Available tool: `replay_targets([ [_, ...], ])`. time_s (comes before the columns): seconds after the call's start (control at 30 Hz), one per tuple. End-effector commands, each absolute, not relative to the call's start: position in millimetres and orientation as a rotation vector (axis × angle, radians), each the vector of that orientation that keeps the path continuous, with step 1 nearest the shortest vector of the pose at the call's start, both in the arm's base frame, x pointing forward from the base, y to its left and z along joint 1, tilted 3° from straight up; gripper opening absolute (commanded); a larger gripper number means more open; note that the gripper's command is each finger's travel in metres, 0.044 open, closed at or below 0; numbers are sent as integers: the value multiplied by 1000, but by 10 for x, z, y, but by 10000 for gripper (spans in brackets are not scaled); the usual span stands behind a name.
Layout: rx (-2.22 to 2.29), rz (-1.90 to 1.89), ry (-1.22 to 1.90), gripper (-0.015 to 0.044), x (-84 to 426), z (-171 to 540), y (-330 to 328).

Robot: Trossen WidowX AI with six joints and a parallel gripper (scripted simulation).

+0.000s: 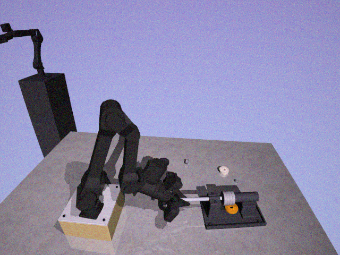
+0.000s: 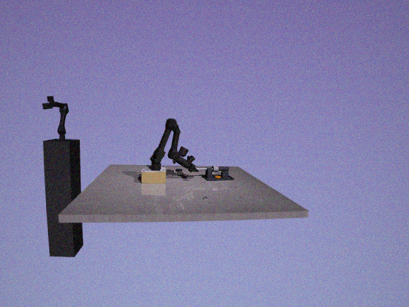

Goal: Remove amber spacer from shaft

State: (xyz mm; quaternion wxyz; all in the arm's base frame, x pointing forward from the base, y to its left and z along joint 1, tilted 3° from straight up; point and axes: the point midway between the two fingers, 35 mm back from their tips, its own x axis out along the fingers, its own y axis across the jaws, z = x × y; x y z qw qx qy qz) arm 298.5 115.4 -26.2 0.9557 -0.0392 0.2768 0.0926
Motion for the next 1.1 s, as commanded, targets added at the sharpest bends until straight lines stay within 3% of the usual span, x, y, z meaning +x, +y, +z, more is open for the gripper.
replay_targets([
  [0.0, -79, 193, 553, 0, 3033, -245, 1178],
  [1.07, -79, 193, 552, 0, 3145, -245, 1201],
])
